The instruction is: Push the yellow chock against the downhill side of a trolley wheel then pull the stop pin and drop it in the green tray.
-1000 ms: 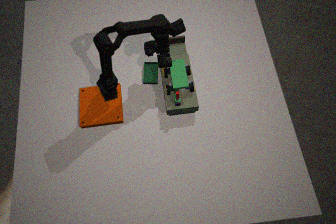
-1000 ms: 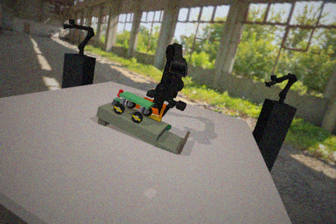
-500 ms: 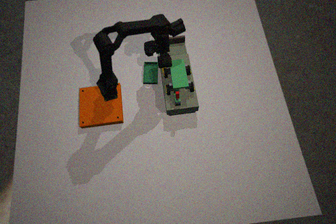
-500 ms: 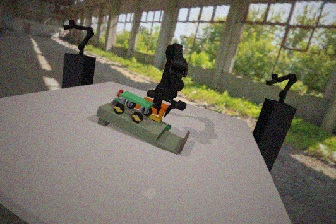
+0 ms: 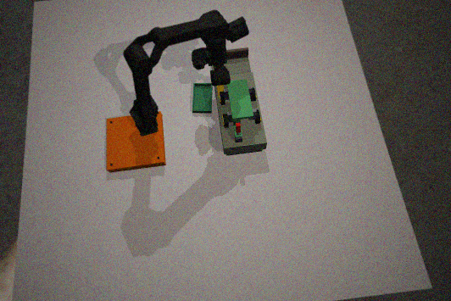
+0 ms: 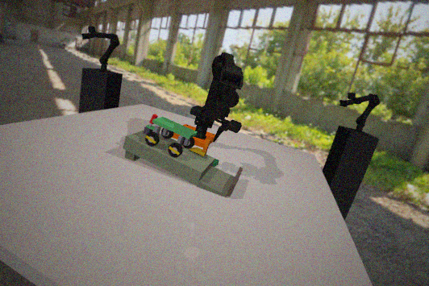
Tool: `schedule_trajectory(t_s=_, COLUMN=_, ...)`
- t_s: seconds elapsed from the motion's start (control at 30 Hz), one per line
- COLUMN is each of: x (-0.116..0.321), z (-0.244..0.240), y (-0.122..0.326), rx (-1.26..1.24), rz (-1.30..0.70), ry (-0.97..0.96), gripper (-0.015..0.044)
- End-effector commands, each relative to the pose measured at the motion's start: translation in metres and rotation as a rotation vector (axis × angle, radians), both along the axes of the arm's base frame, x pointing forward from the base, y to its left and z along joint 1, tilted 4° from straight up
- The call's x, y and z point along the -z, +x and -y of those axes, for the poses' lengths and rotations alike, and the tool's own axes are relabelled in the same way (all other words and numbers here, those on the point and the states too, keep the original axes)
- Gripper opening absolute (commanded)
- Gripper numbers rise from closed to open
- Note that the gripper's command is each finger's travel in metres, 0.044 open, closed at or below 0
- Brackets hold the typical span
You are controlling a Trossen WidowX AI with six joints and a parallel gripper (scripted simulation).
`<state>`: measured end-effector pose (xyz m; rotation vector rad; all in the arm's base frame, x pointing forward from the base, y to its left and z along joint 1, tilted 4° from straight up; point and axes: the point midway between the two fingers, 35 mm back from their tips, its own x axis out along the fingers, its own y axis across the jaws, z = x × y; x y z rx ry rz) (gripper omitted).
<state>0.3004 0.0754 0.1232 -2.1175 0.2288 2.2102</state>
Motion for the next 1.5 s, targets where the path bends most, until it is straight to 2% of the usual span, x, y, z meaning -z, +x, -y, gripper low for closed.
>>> schedule_trajectory(t_s=0.0, x=-0.015, z=-0.001, y=0.002, rx=0.004, rz=0.01, ry=-0.002, gripper=0.019)
schedule_trajectory(t_s=0.17, x=-0.026, z=-0.001, y=0.003, rx=0.004, rz=0.01, ry=-0.002, gripper=0.019)
schedule_trajectory(t_s=0.3, x=-0.018, z=-0.001, y=0.002, rx=0.0, rz=0.006, ry=0.001, gripper=0.0295)
schedule_trajectory(t_s=0.43, x=-0.022, z=-0.007, y=0.007, rx=0.035, rz=0.049, ry=0.004, gripper=0.019)
schedule_trajectory(t_s=0.63, x=-0.038, z=0.028, y=0.029, rx=0.356, rz=0.166, ry=-0.004, gripper=0.019)
schedule_trajectory(t_s=0.8, x=-0.043, z=0.077, y=0.033, rx=0.682, rz=0.176, ry=-0.063, gripper=0.019)
schedule_trajectory(t_s=1.23, x=-0.058, z=0.199, y=0.01, rx=1.51, rz=0.222, ry=-0.234, gripper=0.019)
schedule_trajectory(t_s=1.47, x=-0.059, z=0.205, y=0.008, rx=1.552, rz=0.225, ry=-0.244, gripper=0.019)
